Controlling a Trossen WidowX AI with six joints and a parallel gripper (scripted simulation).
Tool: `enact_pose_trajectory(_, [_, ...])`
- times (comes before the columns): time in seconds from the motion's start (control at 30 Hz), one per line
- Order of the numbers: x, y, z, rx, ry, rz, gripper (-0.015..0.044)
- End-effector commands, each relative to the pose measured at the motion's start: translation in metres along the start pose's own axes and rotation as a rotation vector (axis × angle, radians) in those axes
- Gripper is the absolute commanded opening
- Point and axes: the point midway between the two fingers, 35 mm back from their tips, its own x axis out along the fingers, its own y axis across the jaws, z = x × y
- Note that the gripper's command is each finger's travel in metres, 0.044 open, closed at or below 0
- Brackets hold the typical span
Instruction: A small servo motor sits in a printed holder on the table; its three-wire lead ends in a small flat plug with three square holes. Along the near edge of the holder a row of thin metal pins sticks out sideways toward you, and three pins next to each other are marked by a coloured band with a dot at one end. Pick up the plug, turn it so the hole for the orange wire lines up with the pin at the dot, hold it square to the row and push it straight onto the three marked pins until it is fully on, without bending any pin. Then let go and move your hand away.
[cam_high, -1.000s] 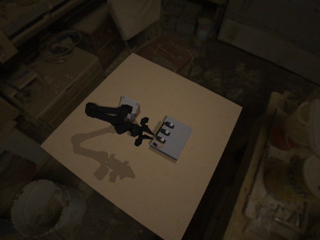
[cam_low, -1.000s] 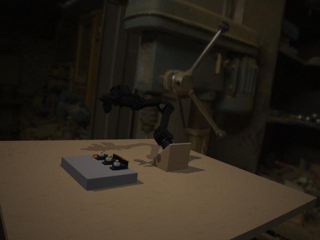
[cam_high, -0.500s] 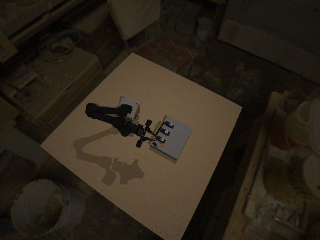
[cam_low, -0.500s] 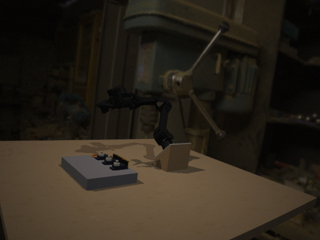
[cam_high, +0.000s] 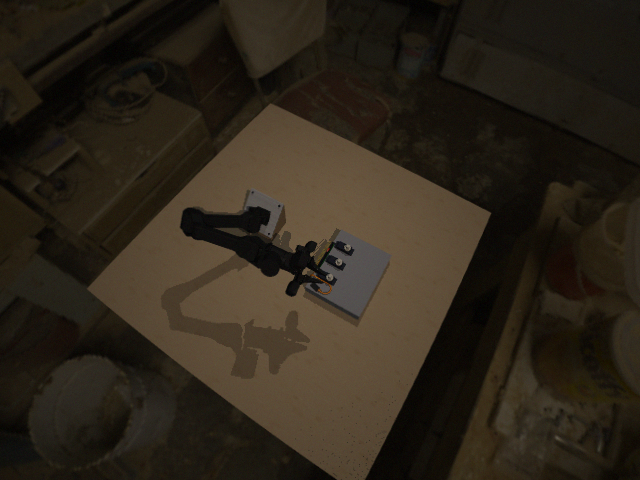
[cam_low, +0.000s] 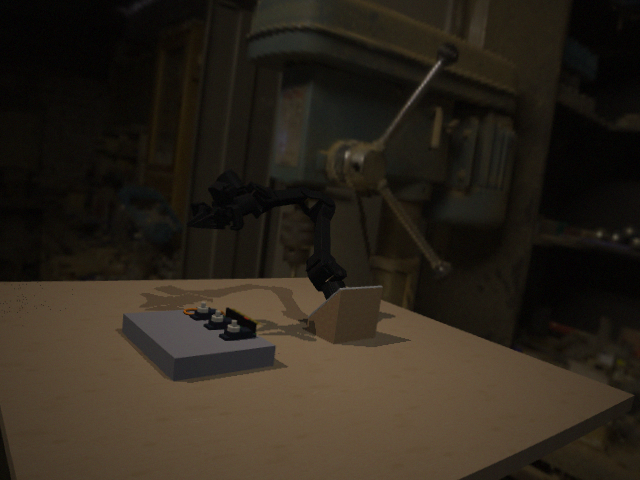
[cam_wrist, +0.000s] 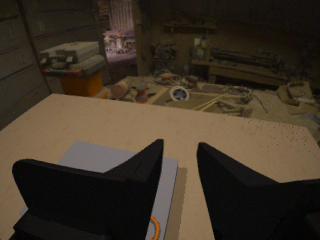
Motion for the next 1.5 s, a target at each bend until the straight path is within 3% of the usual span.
enact_pose_trajectory(0.0, [0.008,0.002,-0.007,-0.101,0.06,0.016,0.0115])
enact_pose_trajectory(0.73, [0.034,0.014,-0.049,-0.687,0.343,0.198,0.0115])
enact_pose_trajectory(1.47, [0.046,0.022,-0.09,-1.279,0.534,0.532,0.0115])
